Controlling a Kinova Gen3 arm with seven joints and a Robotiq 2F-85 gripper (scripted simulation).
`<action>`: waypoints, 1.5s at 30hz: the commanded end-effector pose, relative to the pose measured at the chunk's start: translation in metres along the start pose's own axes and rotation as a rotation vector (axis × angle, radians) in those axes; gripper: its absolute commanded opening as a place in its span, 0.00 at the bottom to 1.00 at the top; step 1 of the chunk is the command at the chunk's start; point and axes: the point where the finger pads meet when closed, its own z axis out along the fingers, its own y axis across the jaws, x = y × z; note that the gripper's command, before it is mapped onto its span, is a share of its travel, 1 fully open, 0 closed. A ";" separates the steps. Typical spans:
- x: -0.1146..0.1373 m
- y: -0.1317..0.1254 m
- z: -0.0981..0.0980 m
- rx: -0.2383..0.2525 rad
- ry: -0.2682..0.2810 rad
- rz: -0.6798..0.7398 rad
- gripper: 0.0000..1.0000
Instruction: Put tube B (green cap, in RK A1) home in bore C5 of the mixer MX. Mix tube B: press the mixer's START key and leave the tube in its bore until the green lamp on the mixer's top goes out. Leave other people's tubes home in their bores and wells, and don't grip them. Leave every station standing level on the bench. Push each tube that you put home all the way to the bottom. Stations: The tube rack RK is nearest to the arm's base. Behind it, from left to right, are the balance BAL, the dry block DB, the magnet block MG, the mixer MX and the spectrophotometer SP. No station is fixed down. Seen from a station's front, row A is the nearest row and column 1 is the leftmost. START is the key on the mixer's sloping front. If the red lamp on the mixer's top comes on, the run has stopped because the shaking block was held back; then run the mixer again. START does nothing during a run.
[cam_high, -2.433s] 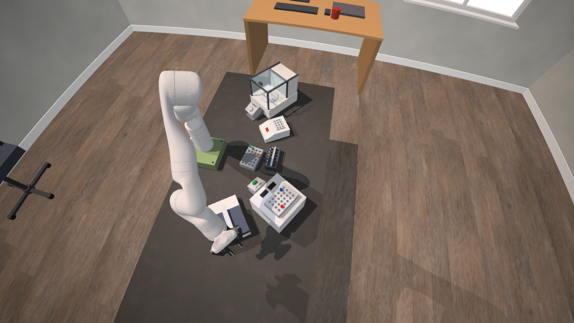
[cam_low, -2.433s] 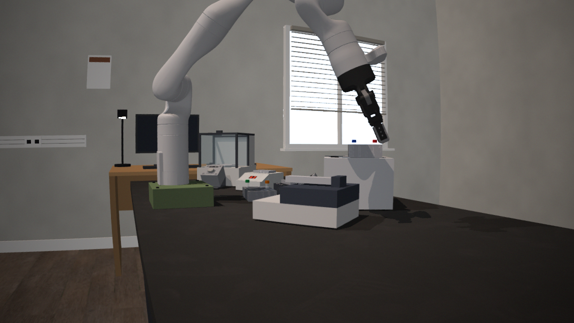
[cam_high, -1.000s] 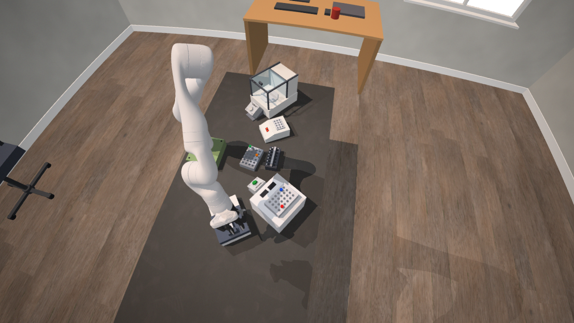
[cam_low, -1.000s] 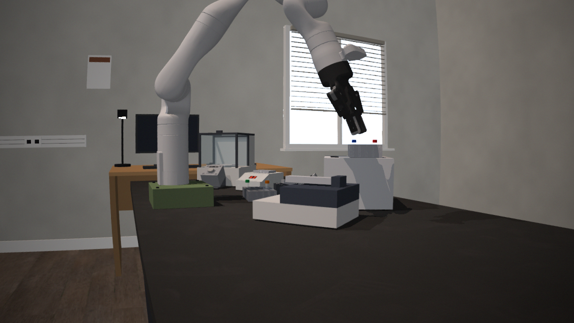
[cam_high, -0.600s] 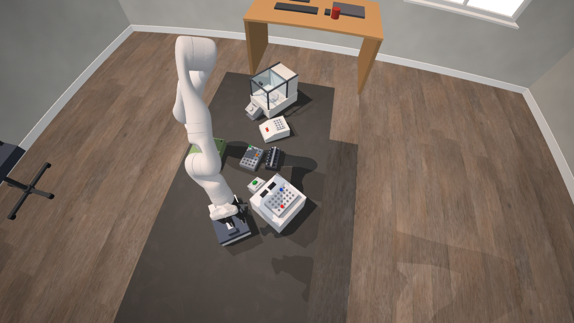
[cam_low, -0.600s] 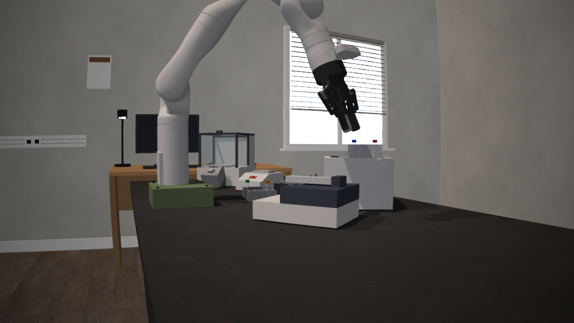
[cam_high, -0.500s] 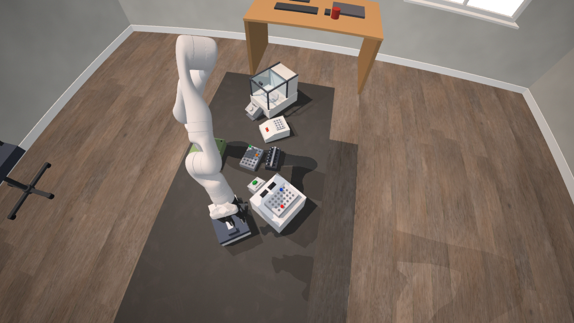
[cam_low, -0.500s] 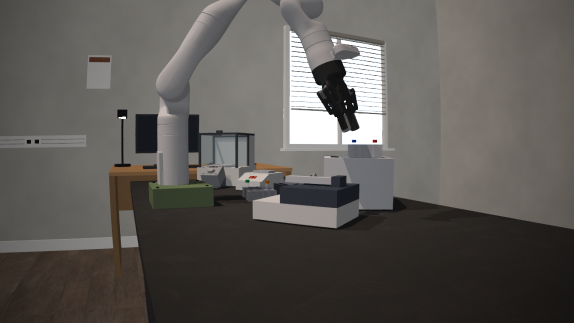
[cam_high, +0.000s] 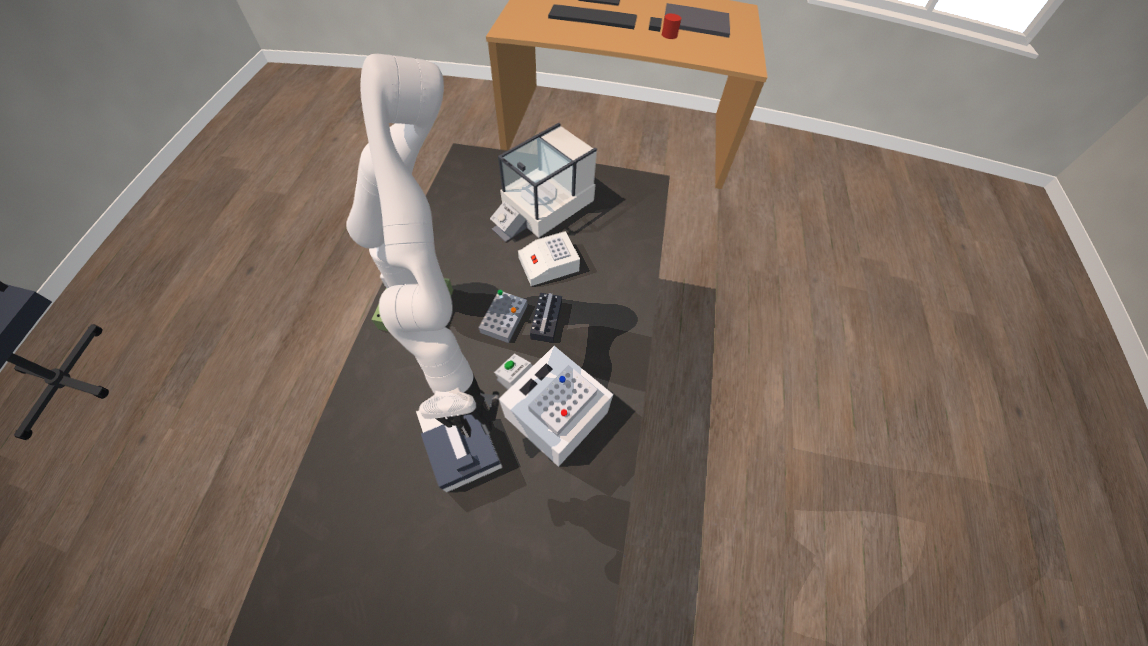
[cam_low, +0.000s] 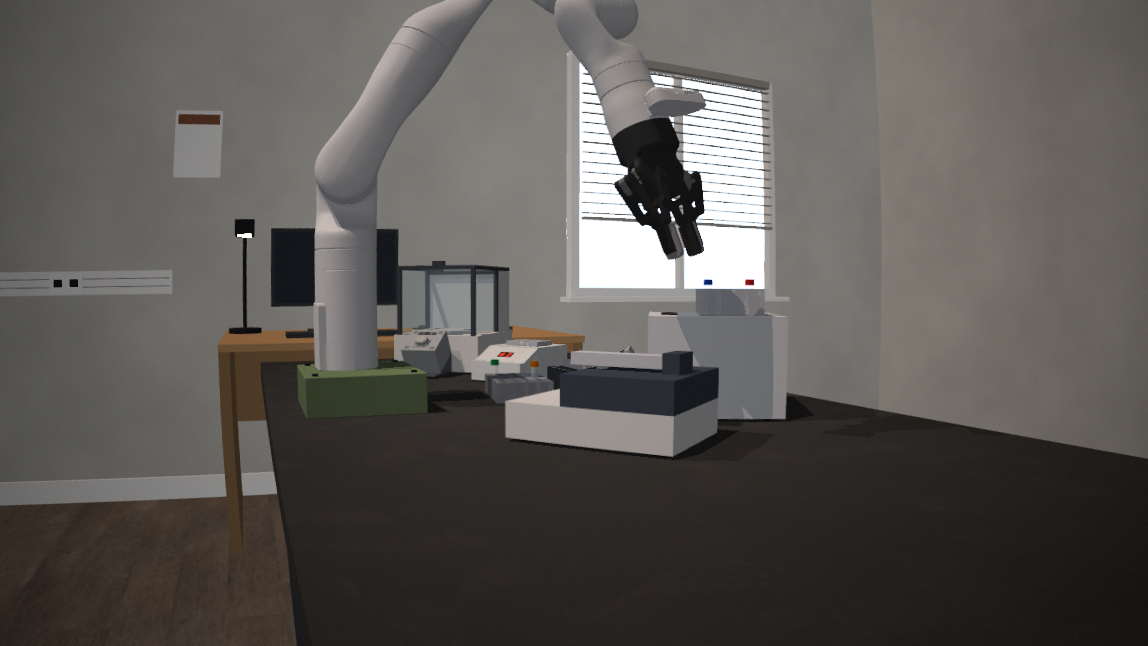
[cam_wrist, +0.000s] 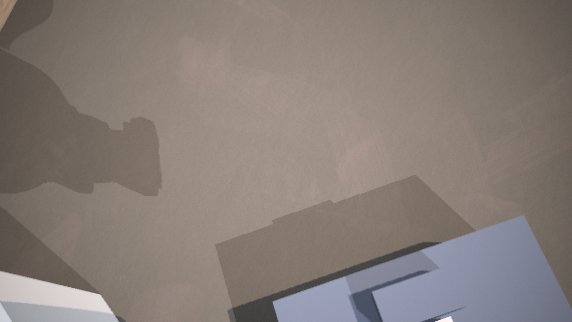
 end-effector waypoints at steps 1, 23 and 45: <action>-0.002 -0.001 -0.002 -0.005 0.001 0.015 0.42; -0.036 -0.009 -0.023 -0.046 -0.010 0.210 0.42; -0.070 -0.018 -0.044 -0.088 -0.020 0.406 0.42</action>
